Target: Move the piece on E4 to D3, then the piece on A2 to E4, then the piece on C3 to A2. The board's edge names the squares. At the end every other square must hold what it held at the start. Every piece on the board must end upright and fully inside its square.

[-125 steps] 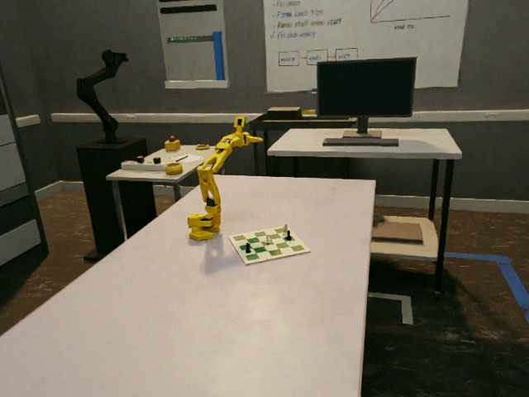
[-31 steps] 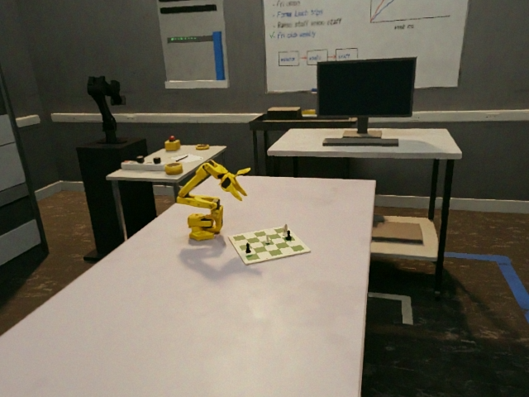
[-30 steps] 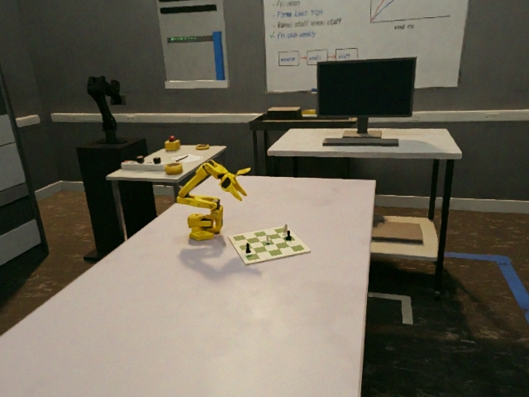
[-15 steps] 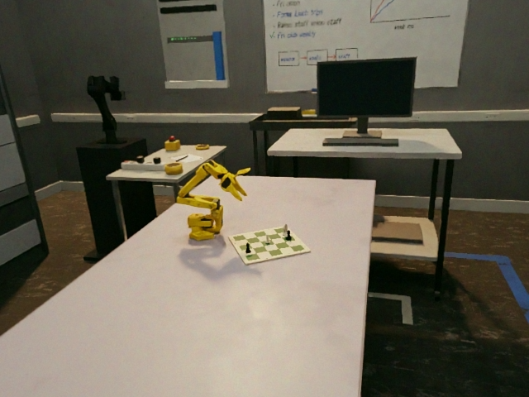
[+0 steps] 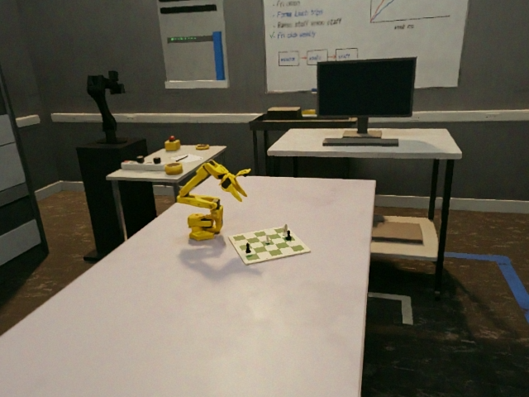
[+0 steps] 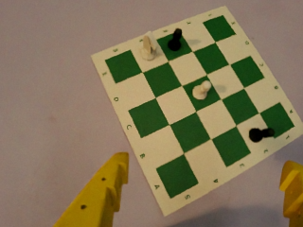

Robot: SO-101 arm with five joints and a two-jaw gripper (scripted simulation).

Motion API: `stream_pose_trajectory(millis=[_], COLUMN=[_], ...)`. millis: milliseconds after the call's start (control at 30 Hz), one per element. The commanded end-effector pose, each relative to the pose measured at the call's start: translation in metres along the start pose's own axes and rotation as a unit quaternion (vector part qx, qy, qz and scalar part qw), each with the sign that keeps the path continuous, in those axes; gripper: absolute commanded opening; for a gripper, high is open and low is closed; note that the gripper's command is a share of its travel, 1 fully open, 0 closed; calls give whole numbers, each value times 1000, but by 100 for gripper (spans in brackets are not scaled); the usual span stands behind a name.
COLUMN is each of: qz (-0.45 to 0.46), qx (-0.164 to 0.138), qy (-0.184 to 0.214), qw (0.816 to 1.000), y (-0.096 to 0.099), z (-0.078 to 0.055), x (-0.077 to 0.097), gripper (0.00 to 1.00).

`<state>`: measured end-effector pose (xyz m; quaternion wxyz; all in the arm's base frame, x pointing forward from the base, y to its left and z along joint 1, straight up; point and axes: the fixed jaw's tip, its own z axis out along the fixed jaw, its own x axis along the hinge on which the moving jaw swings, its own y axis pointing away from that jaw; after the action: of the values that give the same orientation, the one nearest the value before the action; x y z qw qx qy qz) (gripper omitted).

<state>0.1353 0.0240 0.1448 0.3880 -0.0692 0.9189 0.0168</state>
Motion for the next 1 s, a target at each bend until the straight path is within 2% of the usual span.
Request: stream_pose_trajectory(millis=[0, 200, 367, 433, 567, 700, 833, 967], qz=[9, 49, 101, 101, 151, 200, 242, 265], qx=[12, 46, 83, 83, 112, 136, 152, 160], qy=[16, 56, 103, 103, 144, 181, 210, 225], qw=[1000, 996, 986, 986, 972, 953, 935, 924], y=[-5, -22, -48, -48, -77, -108, -136, -151], z=[0, 4, 14, 14, 28, 45, 59, 67], x=[-3, -17, -33, -33, -40, -40, -32, -25], gripper=[38, 32, 24, 24, 18, 11, 6, 3])
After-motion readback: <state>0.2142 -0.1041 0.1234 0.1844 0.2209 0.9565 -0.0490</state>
